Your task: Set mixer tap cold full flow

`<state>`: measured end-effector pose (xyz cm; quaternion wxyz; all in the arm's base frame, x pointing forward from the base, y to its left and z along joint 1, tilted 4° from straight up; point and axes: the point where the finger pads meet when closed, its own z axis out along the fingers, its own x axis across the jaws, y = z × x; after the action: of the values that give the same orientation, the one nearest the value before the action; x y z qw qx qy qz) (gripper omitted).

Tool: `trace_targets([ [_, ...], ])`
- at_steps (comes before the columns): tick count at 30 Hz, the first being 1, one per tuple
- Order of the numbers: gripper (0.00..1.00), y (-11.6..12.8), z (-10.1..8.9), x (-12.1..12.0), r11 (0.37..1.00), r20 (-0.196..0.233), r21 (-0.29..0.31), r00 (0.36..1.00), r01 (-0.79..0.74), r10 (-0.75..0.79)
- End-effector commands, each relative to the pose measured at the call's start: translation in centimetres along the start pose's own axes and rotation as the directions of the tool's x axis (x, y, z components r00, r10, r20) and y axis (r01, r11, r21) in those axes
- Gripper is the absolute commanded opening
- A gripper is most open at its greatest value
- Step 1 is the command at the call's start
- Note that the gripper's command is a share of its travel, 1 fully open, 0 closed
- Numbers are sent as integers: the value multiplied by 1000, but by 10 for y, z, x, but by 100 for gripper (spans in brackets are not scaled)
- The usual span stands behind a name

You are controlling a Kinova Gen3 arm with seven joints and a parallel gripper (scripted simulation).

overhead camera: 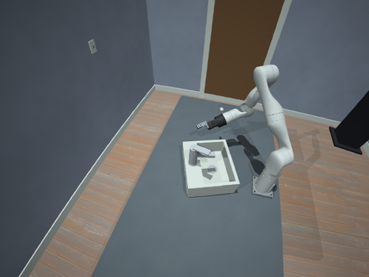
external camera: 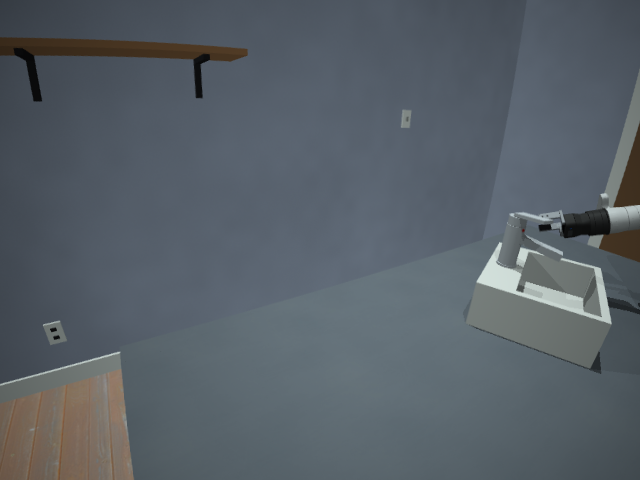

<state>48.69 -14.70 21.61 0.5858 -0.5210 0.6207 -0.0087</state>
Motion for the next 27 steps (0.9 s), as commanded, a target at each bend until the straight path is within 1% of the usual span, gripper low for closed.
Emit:
trace_targets([
  [1,100,-1,0,-1,1000,0,1,1000,2,-2],
  [20,100,-1,0,-1,1000,1,1,1000,3,-3],
  [27,100,-10,-4,-9,999,9,12,999,45,-45],
])
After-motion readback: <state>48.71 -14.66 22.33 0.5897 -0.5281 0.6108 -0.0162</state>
